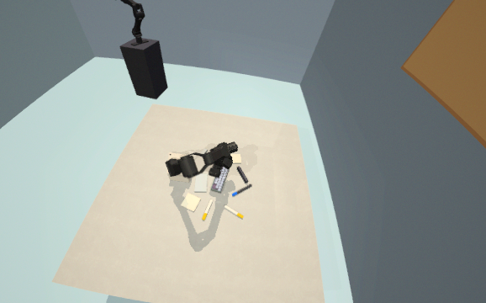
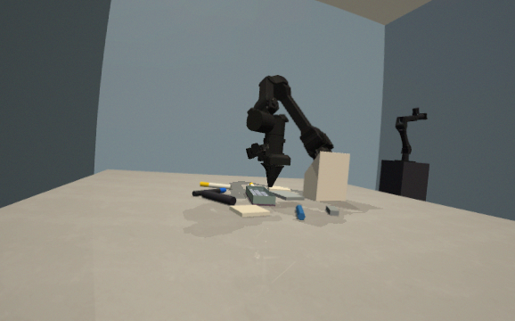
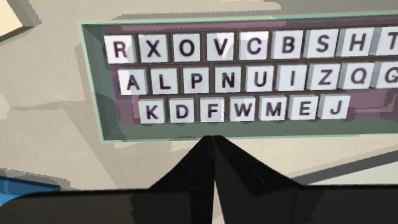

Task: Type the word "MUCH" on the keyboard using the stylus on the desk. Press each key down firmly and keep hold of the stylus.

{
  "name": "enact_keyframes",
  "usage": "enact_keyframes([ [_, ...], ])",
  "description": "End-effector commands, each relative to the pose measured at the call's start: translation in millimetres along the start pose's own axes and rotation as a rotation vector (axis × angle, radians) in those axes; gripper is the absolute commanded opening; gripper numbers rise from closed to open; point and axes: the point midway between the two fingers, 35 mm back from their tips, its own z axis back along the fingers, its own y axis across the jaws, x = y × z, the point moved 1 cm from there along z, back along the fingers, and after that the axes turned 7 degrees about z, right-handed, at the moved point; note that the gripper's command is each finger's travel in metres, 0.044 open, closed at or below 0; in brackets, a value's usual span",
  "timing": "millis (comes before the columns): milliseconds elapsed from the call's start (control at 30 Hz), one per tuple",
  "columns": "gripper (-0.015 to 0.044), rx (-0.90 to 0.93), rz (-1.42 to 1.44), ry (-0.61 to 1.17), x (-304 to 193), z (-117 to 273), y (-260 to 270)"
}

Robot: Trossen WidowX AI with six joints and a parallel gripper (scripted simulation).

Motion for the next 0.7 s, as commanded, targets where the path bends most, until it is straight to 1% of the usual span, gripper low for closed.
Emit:
enact_keyframes([
  [0,0.0000,0.000,0.002,0.011,-2,-2,3],
  [167,0.0000,0.000,0.002,0.011,-2,0,4],
  [200,0.0000,0.001,0.003,0.011,-1,7,4],
  [300,0.0000,0.003,0.003,0.011,-1,48,5],
  [333,0.0000,0.003,0.003,0.011,-1,56,4],
  [533,0.0000,0.003,0.003,0.012,-1,58,4],
  [667,0.0000,0.001,0.009,0.000,1,53,6],
])
